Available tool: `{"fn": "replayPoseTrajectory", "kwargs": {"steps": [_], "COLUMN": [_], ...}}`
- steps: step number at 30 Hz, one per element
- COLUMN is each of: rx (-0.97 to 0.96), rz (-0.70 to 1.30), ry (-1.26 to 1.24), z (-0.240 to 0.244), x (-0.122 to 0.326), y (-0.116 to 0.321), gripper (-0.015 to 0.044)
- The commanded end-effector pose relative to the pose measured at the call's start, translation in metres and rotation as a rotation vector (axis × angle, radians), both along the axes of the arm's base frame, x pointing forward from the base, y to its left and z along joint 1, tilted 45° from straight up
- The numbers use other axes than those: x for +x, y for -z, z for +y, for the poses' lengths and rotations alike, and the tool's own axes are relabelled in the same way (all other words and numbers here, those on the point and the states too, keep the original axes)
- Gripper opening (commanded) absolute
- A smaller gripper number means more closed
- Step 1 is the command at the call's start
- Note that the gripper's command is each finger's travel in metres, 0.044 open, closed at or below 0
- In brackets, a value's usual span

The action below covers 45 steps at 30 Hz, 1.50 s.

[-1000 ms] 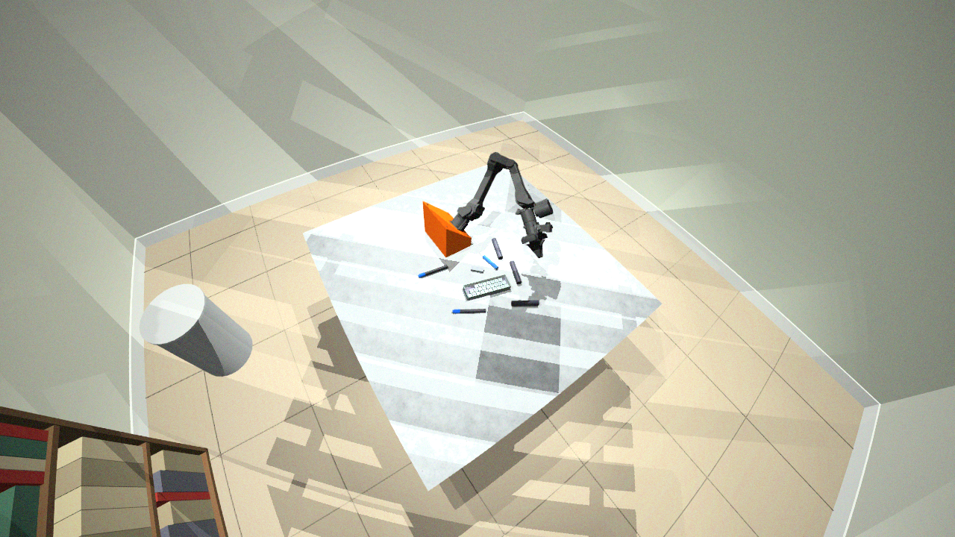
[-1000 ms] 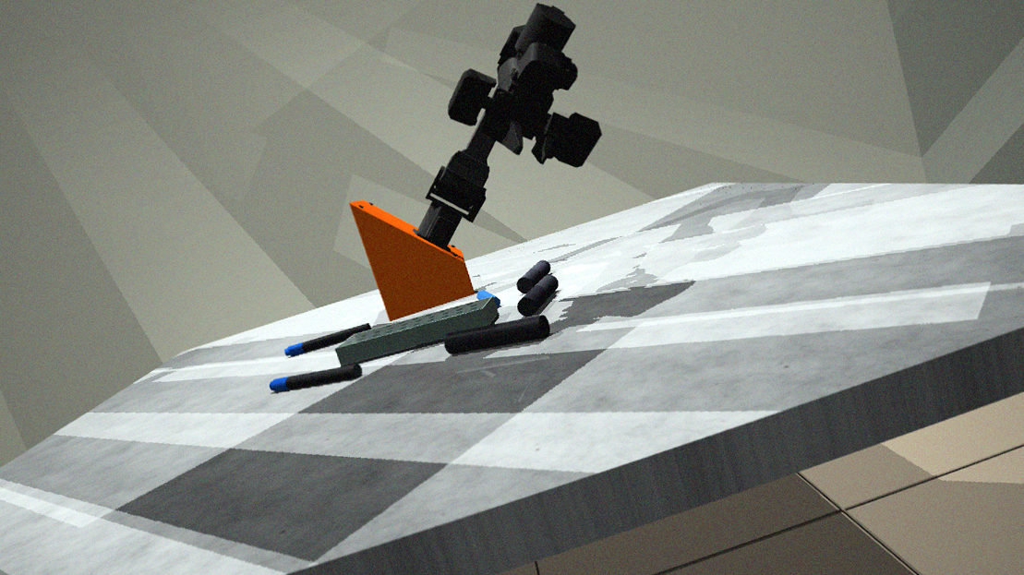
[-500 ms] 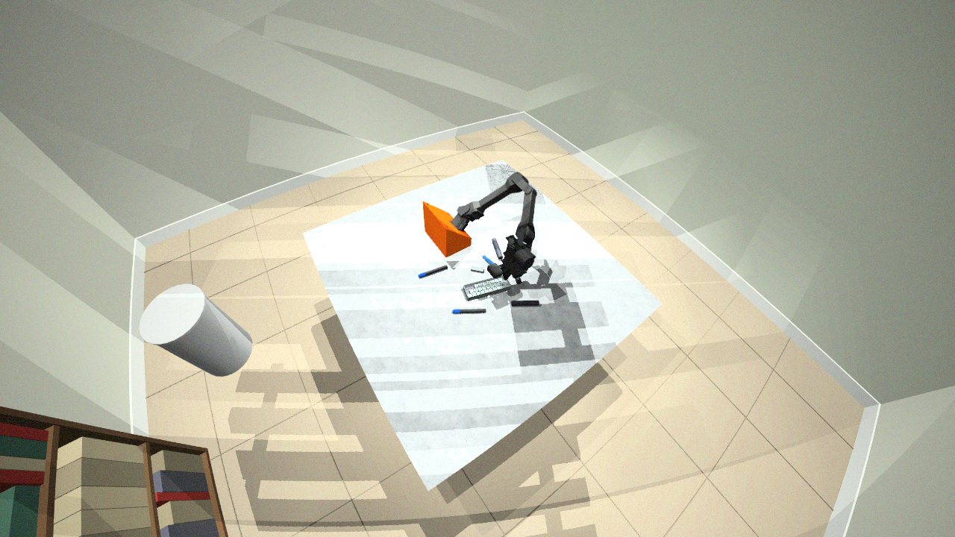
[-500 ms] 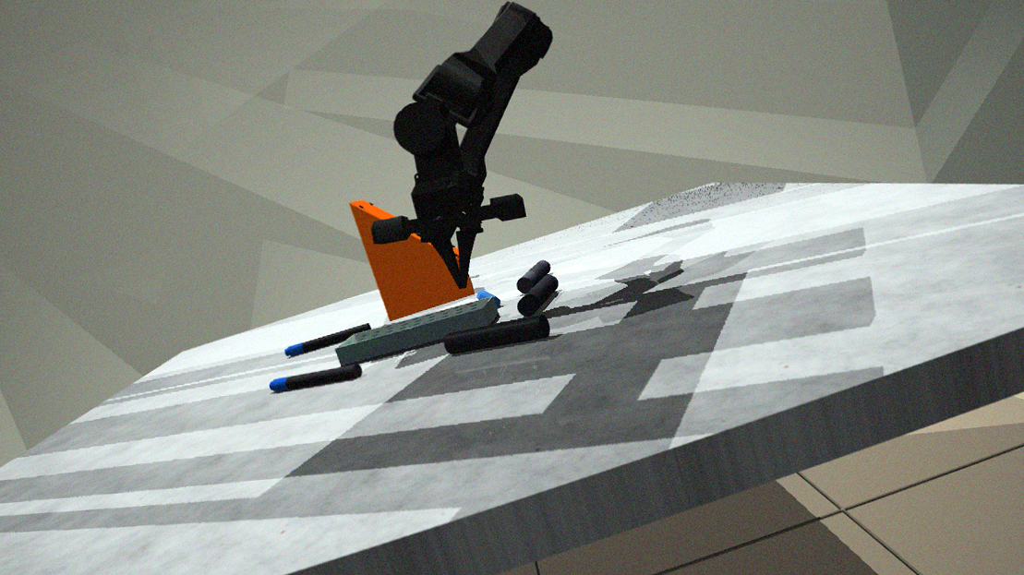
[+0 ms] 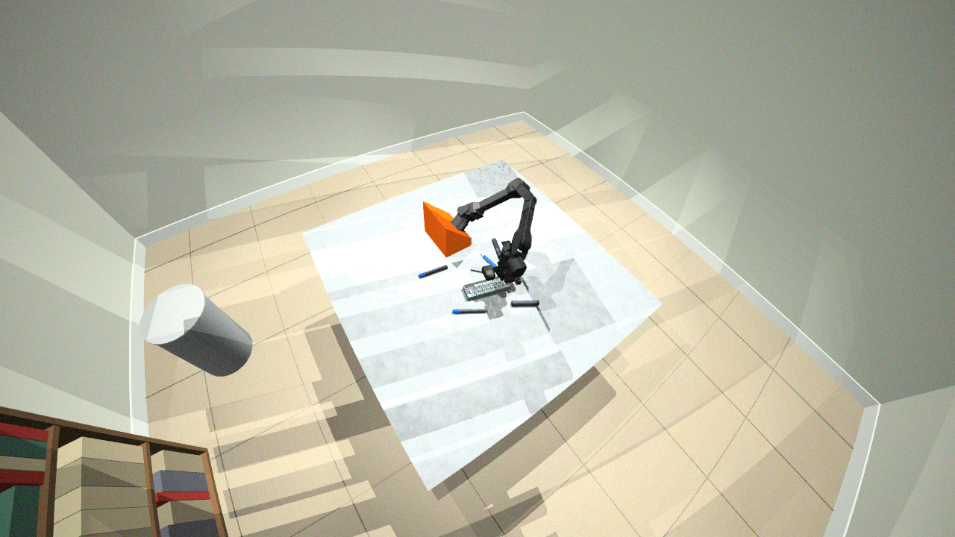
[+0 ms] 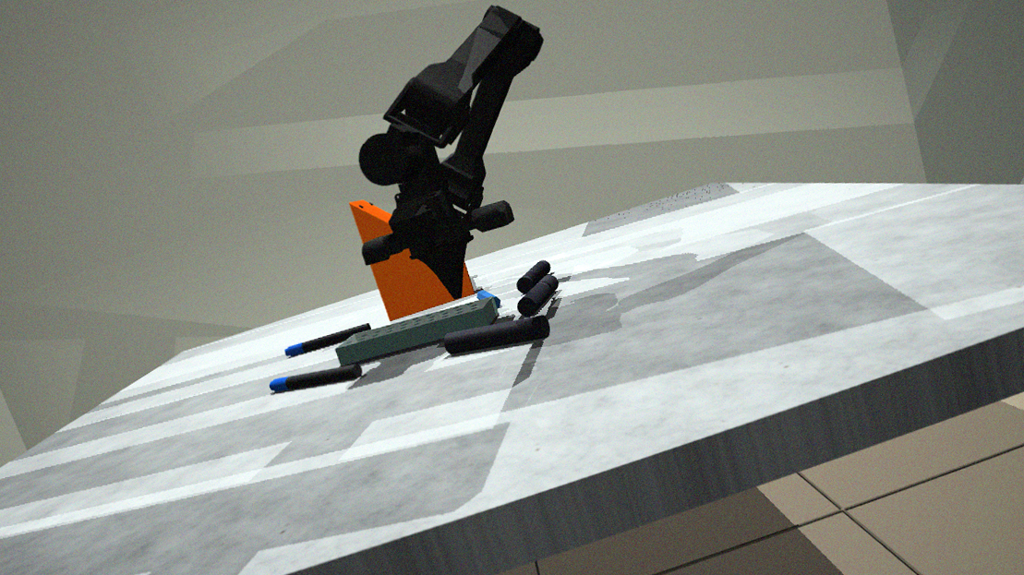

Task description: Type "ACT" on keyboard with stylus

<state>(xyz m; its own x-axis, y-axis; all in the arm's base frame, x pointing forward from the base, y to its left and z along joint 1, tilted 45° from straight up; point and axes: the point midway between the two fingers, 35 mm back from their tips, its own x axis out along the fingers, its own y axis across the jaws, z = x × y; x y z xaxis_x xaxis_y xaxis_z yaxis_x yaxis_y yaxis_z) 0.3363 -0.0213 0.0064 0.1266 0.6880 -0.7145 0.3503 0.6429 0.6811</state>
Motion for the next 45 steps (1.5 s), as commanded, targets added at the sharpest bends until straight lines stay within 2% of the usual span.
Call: {"fn": "replayPoseTrajectory", "kwargs": {"steps": [1, 5, 22, 28, 45], "rx": [0.008, 0.007, 0.006, 0.003, 0.003], "rz": [0.002, 0.002, 0.002, 0.003, 0.003], "ry": [0.001, 0.001, 0.001, 0.001, 0.001], "z": [-0.007, -0.041, -0.044, -0.085, -0.080], "x": [-0.002, -0.021, -0.023, -0.046, -0.049], "y": [0.008, 0.044, 0.048, 0.091, 0.087], "gripper": [0.0000, 0.0000, 0.0000, 0.0000, 0.0000]}}
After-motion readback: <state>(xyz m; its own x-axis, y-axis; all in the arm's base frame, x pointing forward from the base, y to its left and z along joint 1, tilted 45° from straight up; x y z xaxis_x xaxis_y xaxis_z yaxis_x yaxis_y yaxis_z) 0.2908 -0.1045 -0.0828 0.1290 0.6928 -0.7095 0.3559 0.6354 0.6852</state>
